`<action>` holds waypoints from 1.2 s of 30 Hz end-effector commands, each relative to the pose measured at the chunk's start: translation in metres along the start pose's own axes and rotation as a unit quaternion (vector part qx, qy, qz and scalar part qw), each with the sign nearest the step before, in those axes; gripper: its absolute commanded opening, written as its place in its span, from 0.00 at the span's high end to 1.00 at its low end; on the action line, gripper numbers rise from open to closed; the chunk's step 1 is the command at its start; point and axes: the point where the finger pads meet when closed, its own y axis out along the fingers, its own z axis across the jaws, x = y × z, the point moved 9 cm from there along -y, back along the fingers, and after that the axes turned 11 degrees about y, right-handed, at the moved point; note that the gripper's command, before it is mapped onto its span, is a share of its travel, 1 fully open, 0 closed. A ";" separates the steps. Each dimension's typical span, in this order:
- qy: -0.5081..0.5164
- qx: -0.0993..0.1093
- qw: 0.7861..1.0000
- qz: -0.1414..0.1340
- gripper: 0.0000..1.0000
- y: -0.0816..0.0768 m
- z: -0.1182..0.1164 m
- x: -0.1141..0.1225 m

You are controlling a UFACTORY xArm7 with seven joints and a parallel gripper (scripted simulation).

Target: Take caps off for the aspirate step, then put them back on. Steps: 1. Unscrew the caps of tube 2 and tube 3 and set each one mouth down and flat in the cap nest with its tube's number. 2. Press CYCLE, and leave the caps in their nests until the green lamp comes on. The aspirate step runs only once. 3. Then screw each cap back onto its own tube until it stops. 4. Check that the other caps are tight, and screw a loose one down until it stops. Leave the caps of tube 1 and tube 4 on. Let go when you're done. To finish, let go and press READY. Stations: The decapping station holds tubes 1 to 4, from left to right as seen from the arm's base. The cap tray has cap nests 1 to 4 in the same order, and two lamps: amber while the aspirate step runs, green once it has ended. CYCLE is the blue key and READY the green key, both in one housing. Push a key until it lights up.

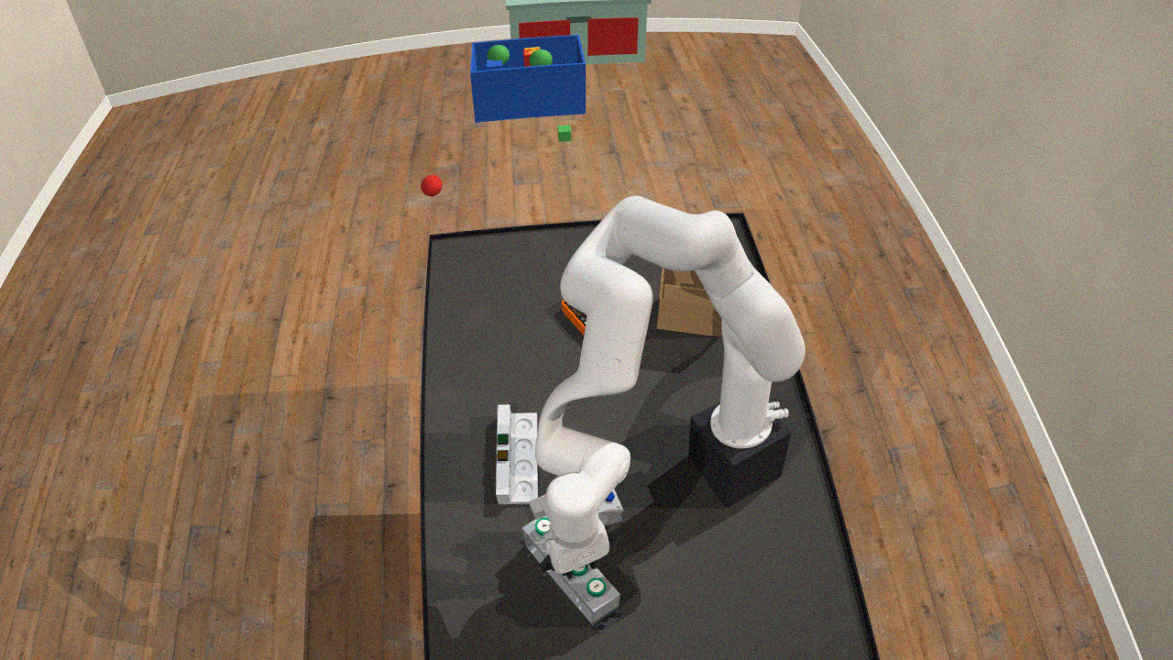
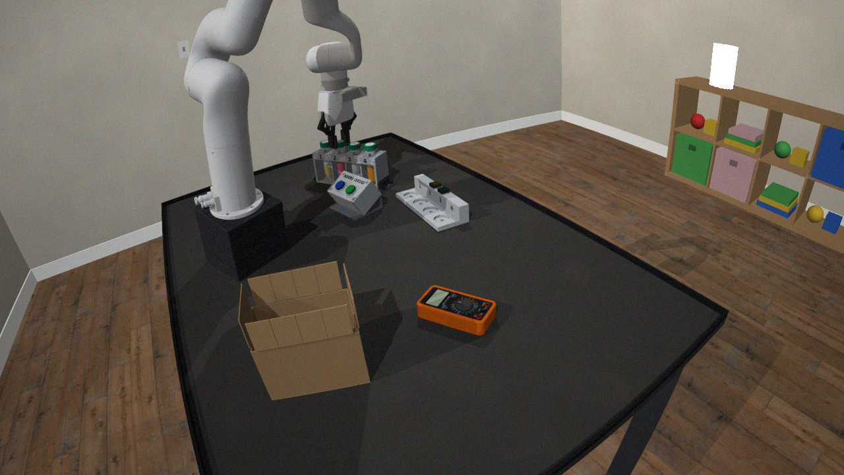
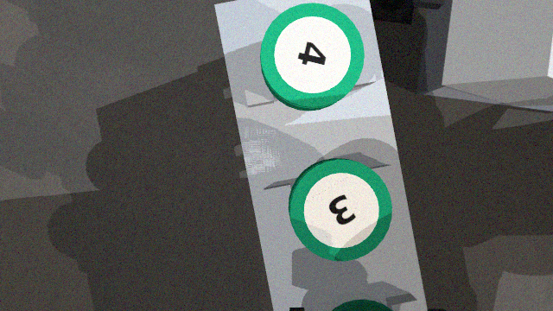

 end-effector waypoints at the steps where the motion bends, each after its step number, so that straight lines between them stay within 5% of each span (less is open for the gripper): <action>1: 0.030 -0.013 0.999 0.008 0.54 -0.001 0.001 0.003; 5: 0.030 -0.013 0.999 0.008 0.54 -0.001 0.001 0.003; 6: 0.030 -0.013 0.999 0.008 1.00 -0.001 0.001 0.003; 21: 0.005 -0.012 1.000 0.009 1.00 -0.001 0.001 0.003; 30: -0.218 -0.010 0.976 0.011 1.00 -0.001 0.001 0.003; 36: -0.230 -0.010 0.973 0.011 1.00 -0.001 0.001 0.003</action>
